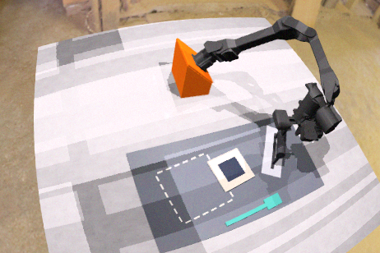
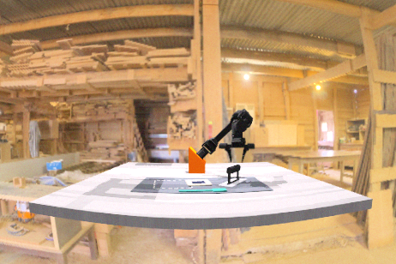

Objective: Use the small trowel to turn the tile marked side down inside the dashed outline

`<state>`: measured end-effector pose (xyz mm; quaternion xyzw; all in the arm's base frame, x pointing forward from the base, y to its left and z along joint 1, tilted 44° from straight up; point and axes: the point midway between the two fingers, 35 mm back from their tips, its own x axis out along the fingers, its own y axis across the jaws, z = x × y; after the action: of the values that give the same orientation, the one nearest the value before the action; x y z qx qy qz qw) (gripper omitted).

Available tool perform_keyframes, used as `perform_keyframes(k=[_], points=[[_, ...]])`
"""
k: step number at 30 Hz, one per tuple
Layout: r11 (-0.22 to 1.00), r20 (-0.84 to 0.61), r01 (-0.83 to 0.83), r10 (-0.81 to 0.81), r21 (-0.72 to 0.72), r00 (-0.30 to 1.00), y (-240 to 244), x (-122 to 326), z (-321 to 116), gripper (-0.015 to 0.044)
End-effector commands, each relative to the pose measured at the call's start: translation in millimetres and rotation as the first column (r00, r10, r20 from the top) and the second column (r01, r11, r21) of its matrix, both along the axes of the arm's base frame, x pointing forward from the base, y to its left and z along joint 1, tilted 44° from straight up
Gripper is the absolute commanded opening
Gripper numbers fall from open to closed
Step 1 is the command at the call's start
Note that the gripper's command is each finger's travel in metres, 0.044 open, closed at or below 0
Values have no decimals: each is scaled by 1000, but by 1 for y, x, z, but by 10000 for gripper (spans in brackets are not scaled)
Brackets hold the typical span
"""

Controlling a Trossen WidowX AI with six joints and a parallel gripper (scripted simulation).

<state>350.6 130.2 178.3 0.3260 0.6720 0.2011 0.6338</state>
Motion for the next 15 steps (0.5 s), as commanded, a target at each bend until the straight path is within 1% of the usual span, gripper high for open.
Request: perform_keyframes(k=[1,7,15], points=[[995,-102,97,-96,2,990,-4,-1,-4,270],[974,-227,226,-224,-15,948,-11,-1,-8,270],[973,-231,230,-227,-15,946,-9,-1,-9,270]])
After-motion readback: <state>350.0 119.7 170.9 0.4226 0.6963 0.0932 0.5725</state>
